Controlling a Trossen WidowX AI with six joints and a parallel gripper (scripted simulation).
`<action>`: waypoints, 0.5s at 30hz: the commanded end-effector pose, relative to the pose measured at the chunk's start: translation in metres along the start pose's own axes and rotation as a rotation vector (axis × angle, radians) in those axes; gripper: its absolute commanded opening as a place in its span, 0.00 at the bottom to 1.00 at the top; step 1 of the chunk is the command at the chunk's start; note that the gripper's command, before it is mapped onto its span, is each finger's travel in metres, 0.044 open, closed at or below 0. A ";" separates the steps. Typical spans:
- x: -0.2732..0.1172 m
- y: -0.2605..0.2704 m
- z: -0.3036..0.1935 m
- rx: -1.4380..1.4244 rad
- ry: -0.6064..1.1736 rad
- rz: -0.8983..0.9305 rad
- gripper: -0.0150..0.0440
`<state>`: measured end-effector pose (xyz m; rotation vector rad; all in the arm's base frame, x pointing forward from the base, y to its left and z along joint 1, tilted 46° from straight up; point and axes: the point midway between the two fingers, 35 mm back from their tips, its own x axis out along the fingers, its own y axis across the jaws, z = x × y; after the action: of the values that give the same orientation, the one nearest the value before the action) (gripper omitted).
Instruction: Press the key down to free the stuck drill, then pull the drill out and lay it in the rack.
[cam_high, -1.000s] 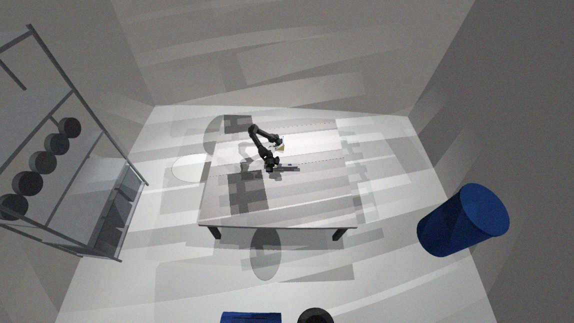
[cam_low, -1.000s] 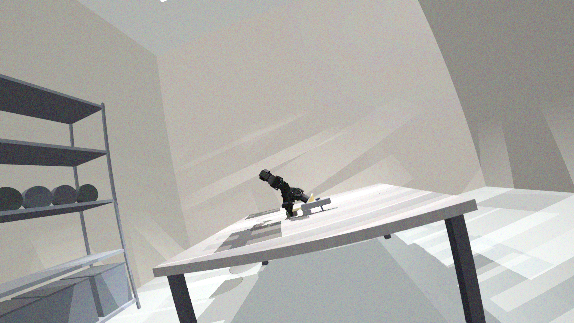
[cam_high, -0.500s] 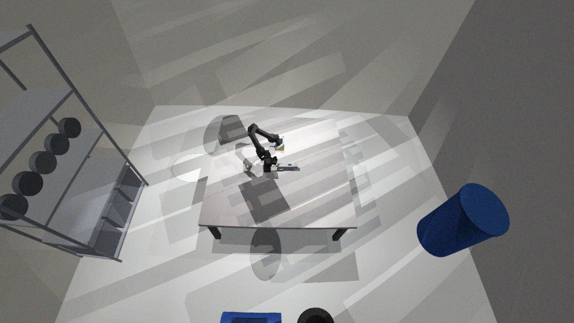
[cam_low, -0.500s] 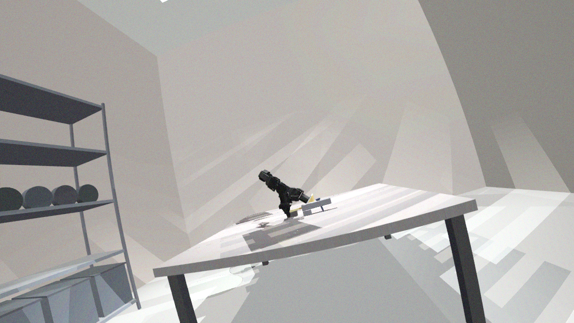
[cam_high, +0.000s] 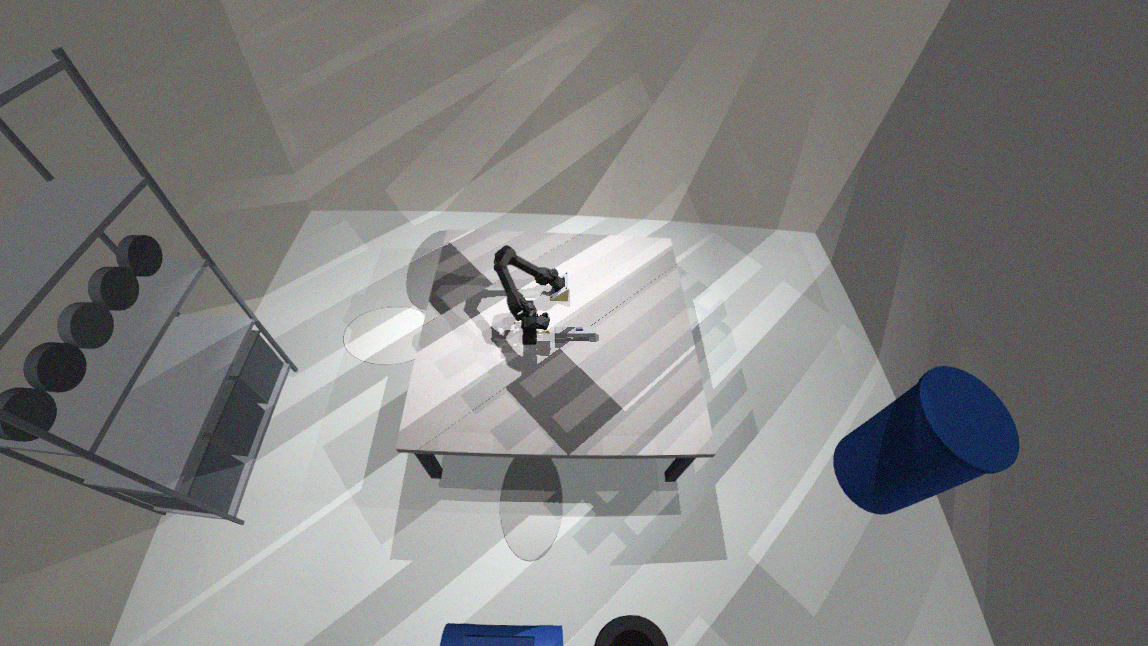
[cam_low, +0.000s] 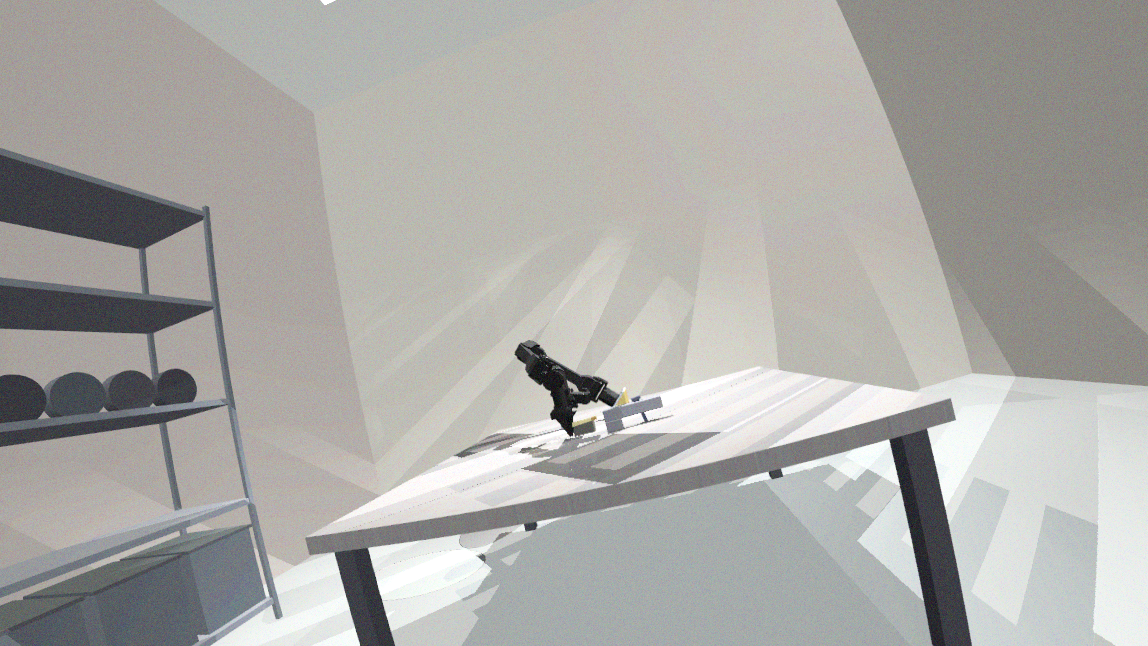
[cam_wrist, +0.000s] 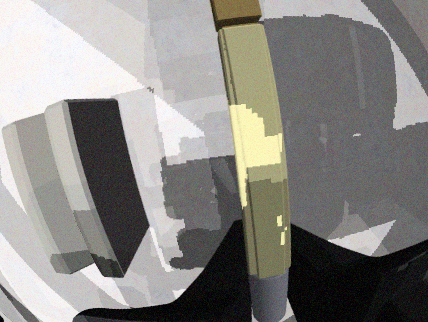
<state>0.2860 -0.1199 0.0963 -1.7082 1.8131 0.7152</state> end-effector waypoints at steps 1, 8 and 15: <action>-0.004 -0.001 -0.010 0.009 0.003 -0.012 0.25; -0.005 0.000 -0.005 0.008 0.002 -0.012 0.25; -0.007 0.000 -0.004 0.008 0.002 -0.012 0.25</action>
<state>0.2858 -0.1205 0.1018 -1.7105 1.8094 0.7073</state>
